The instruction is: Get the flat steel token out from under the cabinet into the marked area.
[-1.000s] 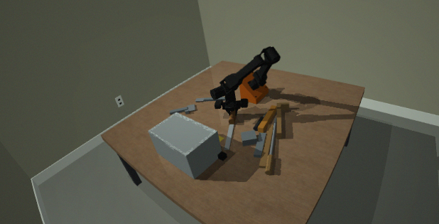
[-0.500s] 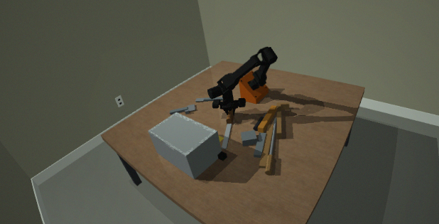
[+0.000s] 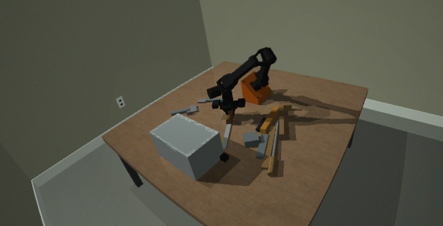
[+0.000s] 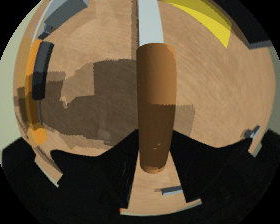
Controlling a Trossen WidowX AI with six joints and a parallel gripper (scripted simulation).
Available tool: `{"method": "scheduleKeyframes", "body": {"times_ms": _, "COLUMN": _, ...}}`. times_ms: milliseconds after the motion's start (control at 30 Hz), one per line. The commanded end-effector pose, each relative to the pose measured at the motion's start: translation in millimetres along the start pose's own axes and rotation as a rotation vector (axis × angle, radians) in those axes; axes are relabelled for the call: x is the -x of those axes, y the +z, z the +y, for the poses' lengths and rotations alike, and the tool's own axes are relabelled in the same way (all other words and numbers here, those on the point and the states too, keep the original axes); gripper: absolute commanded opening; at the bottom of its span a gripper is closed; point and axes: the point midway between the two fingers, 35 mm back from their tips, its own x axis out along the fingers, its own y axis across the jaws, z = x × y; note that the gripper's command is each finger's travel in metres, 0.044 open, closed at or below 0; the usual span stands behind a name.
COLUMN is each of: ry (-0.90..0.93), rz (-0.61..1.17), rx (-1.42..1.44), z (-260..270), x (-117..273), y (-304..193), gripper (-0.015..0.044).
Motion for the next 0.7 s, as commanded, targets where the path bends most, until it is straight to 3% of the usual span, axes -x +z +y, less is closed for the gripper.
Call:
{"method": "scheduleKeyframes", "body": {"times_ms": 0, "ry": -0.008, "rz": -0.005, "rx": 0.001, "z": -6, "x": 2, "y": -1, "gripper": 0.0}}
{"method": "scheduleKeyframes", "body": {"times_ms": 667, "ry": -0.009, "rz": -0.005, "rx": 0.001, "z": -24, "x": 3, "y": -16, "gripper": 0.0}}
